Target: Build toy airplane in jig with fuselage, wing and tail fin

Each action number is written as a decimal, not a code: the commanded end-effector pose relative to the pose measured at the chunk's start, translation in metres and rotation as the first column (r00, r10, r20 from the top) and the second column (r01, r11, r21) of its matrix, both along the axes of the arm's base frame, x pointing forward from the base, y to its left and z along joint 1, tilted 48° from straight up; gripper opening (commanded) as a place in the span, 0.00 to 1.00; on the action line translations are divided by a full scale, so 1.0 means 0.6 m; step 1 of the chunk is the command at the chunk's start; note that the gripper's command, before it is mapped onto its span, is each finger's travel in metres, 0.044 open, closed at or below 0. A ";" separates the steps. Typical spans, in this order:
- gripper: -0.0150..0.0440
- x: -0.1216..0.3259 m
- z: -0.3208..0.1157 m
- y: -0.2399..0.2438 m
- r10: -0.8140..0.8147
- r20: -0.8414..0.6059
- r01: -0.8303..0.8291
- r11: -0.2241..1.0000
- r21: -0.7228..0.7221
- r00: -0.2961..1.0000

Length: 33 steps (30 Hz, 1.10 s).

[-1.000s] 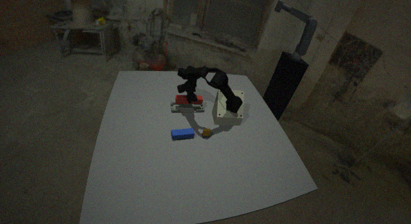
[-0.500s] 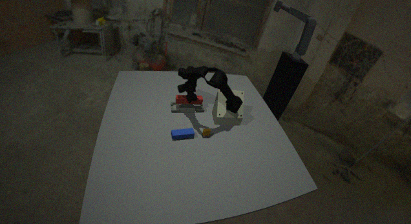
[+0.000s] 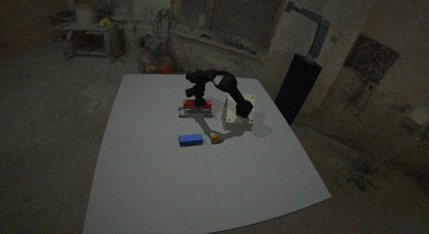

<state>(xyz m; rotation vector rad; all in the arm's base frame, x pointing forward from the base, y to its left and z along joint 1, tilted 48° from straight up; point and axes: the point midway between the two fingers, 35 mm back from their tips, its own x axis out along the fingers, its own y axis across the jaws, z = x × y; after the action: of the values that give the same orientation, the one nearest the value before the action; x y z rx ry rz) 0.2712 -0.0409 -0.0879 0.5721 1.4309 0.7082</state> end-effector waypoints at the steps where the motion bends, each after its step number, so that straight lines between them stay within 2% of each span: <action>1: 0.58 -0.002 -0.009 0.007 -0.001 -0.008 0.001 1.000 0.000 1.000; 26: 0.58 -0.003 -0.043 0.046 0.000 -0.008 0.000 1.000 0.002 1.000; 31: 0.53 -0.002 -0.041 0.044 0.007 -0.003 -0.007 1.000 -0.005 1.000; 33: 0.44 -0.002 -0.041 0.044 0.007 -0.003 -0.007 1.000 -0.005 1.000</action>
<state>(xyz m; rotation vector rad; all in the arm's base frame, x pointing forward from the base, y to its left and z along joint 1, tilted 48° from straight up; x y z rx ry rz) 0.2694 -0.0144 -0.1129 0.5659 1.4392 0.7089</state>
